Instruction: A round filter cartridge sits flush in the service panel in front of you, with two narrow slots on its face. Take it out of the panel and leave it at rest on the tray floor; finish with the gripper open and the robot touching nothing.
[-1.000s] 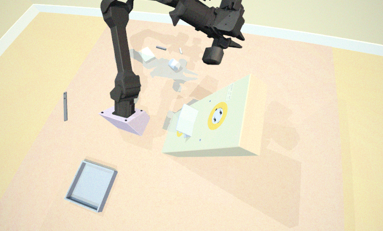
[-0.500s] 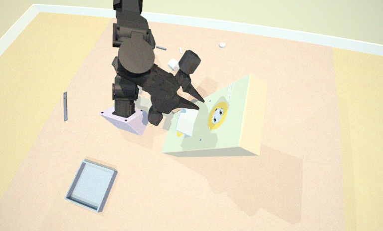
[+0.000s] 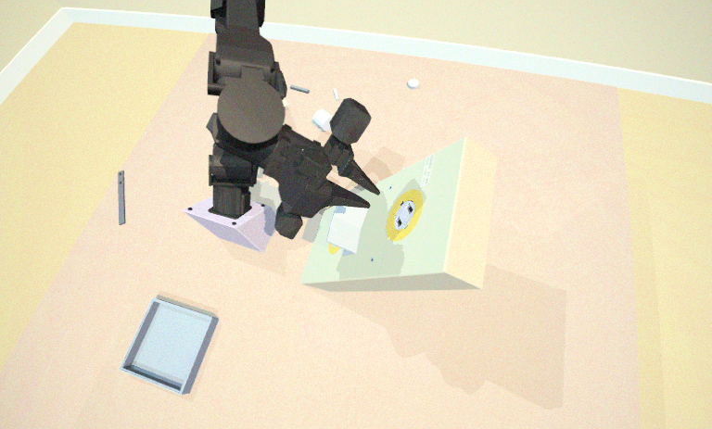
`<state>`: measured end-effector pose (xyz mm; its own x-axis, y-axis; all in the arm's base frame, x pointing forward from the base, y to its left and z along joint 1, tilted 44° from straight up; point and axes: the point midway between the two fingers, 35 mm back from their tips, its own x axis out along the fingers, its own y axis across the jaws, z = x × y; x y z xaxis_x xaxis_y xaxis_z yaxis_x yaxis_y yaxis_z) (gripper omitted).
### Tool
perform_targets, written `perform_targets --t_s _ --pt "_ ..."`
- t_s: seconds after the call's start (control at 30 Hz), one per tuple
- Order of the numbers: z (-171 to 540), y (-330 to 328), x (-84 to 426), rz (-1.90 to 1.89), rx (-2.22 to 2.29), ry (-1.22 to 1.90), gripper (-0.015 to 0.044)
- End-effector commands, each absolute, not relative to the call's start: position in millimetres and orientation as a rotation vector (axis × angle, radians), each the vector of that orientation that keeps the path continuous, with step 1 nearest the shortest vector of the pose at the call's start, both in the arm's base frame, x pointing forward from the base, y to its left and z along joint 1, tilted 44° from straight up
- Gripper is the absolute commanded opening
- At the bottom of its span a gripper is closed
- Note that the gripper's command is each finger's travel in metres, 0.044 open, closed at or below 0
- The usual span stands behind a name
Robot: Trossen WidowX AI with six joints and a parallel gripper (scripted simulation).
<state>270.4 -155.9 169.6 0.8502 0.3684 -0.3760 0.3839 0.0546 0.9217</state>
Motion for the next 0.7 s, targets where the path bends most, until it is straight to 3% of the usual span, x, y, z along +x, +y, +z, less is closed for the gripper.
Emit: perform_targets --t_s 0.0,0.67 --pt "164.4 -153.4 275.5 -0.019 1.553 0.623 0.0095" --pt "153.6 -140.9 303.2 -0.016 1.553 0.618 0.0095"
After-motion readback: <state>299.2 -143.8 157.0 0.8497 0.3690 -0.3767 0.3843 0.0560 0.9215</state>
